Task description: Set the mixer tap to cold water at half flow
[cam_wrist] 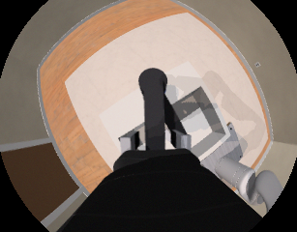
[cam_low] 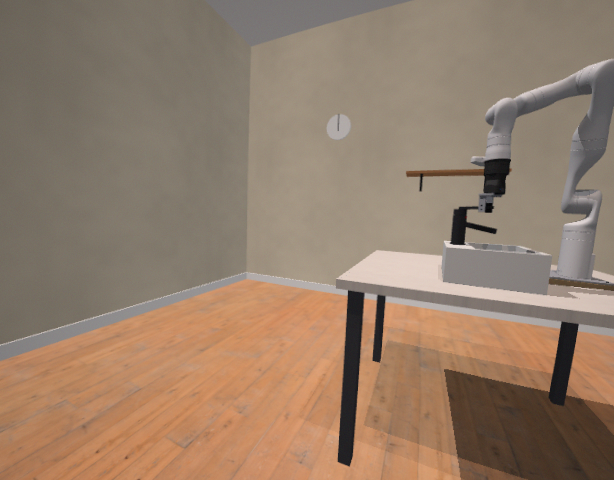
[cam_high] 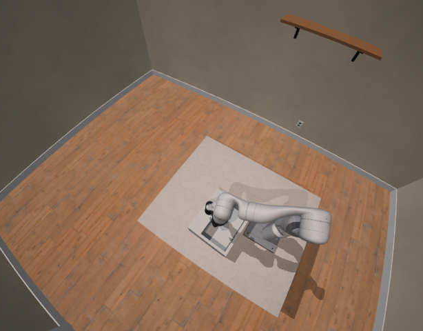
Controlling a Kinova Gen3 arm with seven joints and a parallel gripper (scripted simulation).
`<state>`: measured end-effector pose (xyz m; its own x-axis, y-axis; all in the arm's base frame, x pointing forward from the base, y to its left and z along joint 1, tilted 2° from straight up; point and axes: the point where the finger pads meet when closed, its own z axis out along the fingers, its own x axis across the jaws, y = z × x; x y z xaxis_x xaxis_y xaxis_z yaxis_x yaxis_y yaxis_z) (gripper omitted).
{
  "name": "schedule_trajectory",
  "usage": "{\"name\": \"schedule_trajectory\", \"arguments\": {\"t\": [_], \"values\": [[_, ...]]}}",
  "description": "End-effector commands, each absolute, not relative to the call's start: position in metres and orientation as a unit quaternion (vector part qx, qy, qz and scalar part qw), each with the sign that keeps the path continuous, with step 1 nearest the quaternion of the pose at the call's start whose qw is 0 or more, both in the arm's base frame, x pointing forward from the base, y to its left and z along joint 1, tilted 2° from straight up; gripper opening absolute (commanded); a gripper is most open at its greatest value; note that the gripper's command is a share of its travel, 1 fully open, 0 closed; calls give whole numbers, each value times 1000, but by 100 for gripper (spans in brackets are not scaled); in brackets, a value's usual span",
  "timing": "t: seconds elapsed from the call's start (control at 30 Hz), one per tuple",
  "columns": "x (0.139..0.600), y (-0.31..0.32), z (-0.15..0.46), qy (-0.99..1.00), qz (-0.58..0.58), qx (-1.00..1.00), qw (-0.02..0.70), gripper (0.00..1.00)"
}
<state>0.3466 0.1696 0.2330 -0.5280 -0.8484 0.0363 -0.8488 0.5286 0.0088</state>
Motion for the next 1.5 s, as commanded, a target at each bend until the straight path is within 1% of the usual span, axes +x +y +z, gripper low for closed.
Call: {"name": "schedule_trajectory", "arguments": {"t": [0.0,0.93,0.97,1.47], "values": [[347,170,234,-874,5,485,17,100],[347,170,234,-874,5,485,17,100],[347,170,234,-874,5,485,17,0],[347,170,234,-874,5,485,17,0]]}}
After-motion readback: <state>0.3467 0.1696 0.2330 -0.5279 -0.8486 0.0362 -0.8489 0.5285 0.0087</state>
